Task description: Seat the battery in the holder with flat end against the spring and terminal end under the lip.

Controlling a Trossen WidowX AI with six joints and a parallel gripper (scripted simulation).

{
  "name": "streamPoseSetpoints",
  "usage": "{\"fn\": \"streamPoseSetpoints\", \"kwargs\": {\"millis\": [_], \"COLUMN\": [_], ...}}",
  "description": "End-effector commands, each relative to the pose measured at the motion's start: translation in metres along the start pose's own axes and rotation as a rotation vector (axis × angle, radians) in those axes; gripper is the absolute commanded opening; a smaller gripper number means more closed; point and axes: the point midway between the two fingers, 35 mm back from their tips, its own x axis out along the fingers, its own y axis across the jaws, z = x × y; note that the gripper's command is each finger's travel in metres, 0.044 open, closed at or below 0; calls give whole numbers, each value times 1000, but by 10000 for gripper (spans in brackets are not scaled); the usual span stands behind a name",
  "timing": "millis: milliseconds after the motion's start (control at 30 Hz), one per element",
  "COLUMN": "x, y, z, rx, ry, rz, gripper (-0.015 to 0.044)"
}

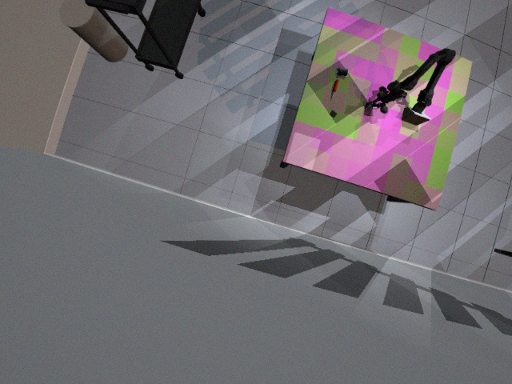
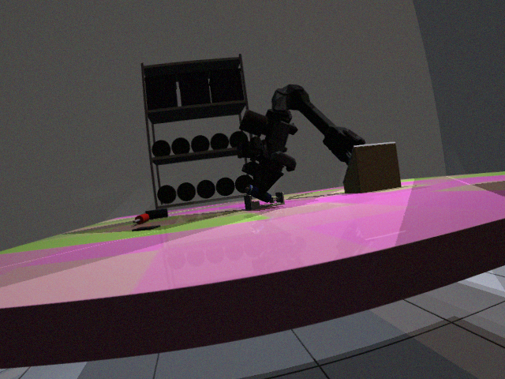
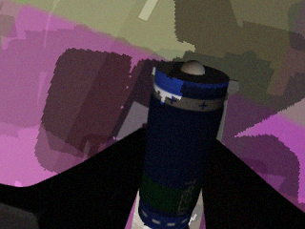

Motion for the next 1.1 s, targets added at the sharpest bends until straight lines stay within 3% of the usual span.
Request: {"fn": "streamPoseSetpoints", "kwargs": {"millis": [0,1067], "x": [1,-8], "y": [-3,-2], "z": [-5,-26], "rx": [0,-1], "ry": [-3,3], "rz": [-1,5], "gripper": [84,84]}}
